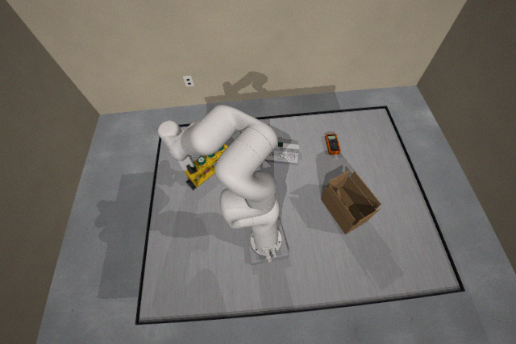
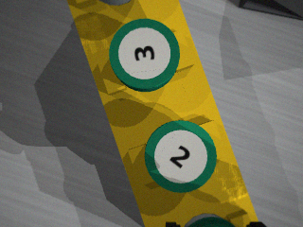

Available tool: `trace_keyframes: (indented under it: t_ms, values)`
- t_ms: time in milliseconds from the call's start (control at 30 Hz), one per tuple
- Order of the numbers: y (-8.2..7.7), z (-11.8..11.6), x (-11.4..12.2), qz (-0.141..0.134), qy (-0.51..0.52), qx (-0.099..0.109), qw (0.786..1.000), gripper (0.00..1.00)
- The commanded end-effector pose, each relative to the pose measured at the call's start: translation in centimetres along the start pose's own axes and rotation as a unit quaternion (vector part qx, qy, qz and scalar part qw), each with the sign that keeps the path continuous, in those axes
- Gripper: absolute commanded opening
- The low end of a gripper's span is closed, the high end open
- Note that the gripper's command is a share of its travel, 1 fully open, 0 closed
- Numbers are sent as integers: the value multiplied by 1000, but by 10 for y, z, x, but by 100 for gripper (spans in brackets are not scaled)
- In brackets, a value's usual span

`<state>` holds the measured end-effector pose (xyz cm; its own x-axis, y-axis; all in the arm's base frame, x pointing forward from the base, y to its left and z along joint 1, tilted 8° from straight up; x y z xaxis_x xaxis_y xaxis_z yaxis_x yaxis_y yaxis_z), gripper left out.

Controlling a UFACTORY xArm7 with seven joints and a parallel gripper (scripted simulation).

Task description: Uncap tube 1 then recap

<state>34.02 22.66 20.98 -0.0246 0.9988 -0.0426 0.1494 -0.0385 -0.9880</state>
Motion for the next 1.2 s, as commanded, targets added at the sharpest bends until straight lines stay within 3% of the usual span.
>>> trace_keyframes:
  t_ms: [0, 267, 533, 600, 700, 933, 967, 1167]
  values:
    - [-1, -1, -2, -14, -116, 1, 993, 0]
    - [-1, -2, -2, -14, -292, -2, 956, 0]
    - [-2, -1, -1, -12, -460, -4, 888, 0]
    - [-2, -1, -1, -12, -460, -4, 888, 0]
    - [-2, -2, -2, -13, -530, -5, 848, 0]
    - [-2, -2, -2, -13, -530, -5, 848, 0]
    - [-2, -2, -2, -13, -530, -5, 848, 46]
    - [-2, -2, -2, -13, -530, -5, 848, 46]
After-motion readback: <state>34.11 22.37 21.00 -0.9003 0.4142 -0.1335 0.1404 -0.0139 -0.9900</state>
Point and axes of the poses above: the point where the finger pads meet when closed, its own y axis out along the fingers, its own z axis across the jaws, x = y × z, the point moved 6 cm from there along -y, back along the fingers, and after that the axes turned 6 degrees about y, right-handed, at the moved point
